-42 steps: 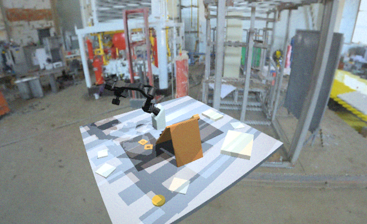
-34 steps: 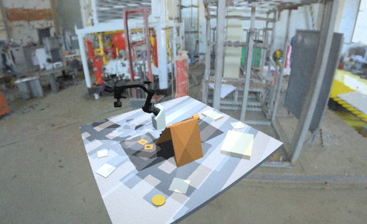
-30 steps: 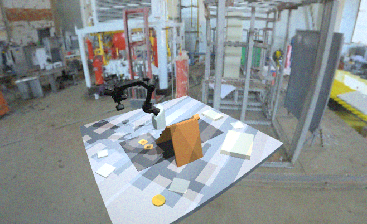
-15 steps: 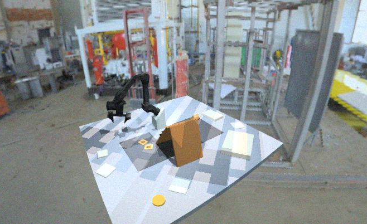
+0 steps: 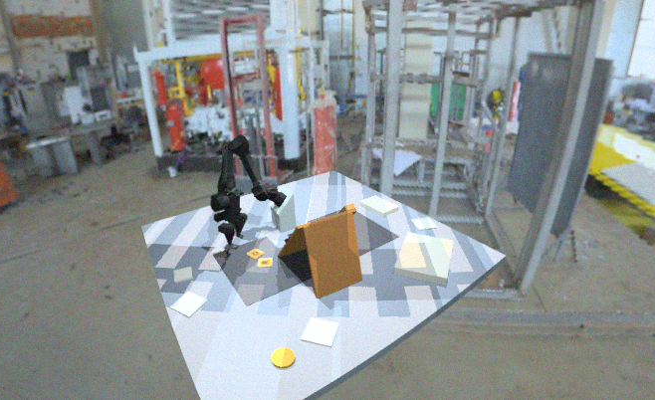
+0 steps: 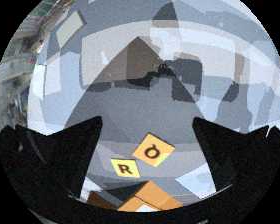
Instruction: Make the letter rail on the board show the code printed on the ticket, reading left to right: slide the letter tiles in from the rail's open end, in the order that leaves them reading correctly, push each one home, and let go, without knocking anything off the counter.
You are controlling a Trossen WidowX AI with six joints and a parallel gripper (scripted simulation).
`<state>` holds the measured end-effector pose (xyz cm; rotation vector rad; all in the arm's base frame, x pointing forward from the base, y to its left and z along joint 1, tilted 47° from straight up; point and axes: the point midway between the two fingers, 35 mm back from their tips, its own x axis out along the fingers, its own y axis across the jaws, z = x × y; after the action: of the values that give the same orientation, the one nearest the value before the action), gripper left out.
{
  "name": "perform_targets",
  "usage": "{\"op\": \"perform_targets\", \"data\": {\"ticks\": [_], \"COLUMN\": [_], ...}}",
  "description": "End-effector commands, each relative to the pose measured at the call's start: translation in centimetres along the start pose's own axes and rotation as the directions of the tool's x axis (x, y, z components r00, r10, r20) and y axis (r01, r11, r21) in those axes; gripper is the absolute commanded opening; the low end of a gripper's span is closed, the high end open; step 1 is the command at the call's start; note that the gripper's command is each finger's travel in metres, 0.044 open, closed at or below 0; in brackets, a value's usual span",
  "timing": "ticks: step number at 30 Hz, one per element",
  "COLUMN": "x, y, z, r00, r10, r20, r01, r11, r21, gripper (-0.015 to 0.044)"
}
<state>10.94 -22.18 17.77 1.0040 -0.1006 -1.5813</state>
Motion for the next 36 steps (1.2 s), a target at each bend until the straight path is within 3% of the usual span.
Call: {"op": "perform_targets", "data": {"ticks": [1, 6, 12, 17, 23, 36], "x": [-0.3, -1.9, -4.8, -7.6, -11.0, -11.4], "y": [0.8, 1.4, 0.7, -0.9, -3.7, -4.1], "z": [-4.8, -10.3, -16.1, -20.2, -23.6, -23.9], "r00": [0.995, 0.971, 0.916, 0.846, 0.734, 0.720], "r10": [0.069, 0.166, 0.277, 0.361, 0.445, 0.453], "r20": [-0.076, -0.171, -0.290, -0.392, -0.513, -0.527], "r01": [-0.090, -0.238, -0.368, -0.374, -0.230, -0.203], "r11": [0.941, 0.719, 0.290, -0.122, -0.548, -0.588], "r21": [-0.326, -0.653, -0.883, -0.919, -0.804, -0.783], "gripper": [0.0440, 0.0440, 0.0440, 0.0440, 0.0440, 0.0440]}}
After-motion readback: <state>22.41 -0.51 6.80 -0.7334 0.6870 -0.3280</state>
